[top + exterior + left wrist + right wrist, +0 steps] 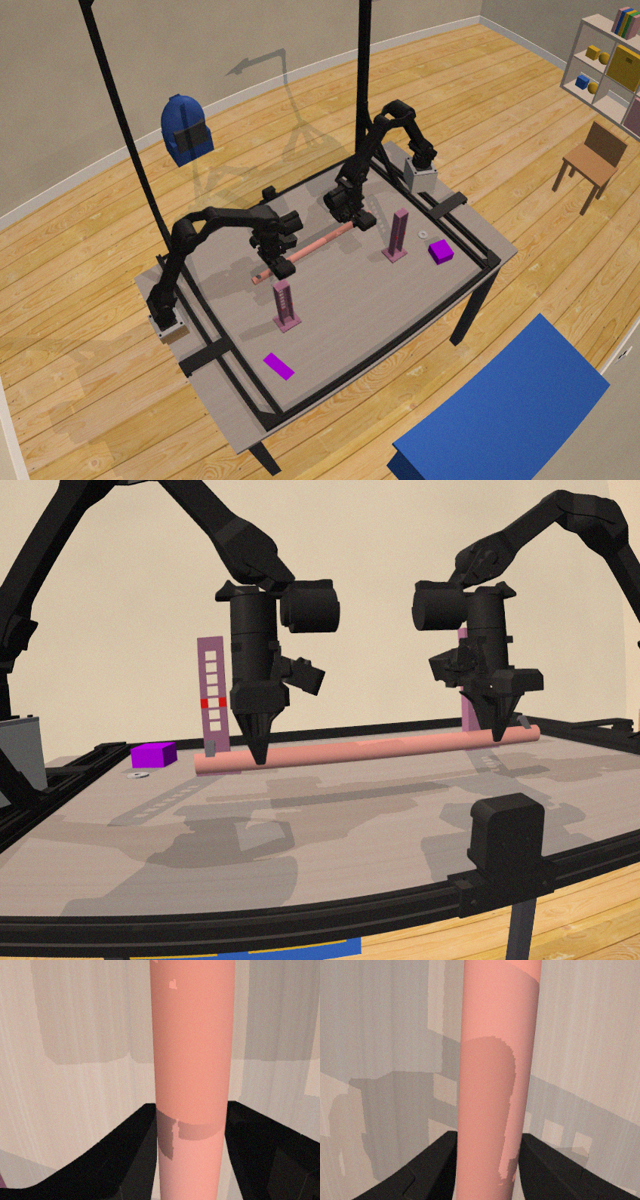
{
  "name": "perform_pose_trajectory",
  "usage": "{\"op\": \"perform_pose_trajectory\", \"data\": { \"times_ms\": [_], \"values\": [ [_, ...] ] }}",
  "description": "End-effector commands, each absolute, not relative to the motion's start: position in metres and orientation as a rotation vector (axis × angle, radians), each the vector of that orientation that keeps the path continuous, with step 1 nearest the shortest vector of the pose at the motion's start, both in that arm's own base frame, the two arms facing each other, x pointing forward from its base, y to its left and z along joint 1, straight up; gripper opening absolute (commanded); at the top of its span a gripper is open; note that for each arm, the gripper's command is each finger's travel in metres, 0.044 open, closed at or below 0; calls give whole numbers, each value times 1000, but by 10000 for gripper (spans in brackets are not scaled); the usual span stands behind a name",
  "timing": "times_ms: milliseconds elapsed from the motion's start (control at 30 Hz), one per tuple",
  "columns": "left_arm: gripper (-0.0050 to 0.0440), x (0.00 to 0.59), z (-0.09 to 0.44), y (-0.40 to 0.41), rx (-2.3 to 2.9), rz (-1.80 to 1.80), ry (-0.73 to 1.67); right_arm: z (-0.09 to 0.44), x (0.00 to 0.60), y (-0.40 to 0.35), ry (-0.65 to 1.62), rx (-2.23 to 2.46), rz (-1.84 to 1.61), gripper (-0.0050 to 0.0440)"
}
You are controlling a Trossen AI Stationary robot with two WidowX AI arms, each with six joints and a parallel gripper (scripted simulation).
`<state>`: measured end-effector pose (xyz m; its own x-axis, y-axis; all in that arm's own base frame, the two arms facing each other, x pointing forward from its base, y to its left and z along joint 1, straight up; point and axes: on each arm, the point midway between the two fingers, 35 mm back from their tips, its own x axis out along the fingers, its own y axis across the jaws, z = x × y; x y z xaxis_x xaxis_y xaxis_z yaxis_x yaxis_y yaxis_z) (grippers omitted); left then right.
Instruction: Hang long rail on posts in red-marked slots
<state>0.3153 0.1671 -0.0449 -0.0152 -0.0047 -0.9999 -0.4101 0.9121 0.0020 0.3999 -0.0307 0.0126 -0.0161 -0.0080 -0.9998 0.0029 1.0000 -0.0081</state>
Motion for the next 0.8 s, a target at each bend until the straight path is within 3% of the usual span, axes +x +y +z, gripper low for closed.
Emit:
{"op": "perform_pose_trajectory", "data": {
  "times_ms": [0,767],
  "values": [
    [0,316,-49,168,-333,331,1557,9,401,-31,1580,2,-3,0],
    [0,316,-67,168,-332,331,1551,-8,401,-31,1575,2,-3,0]
  ]
}}
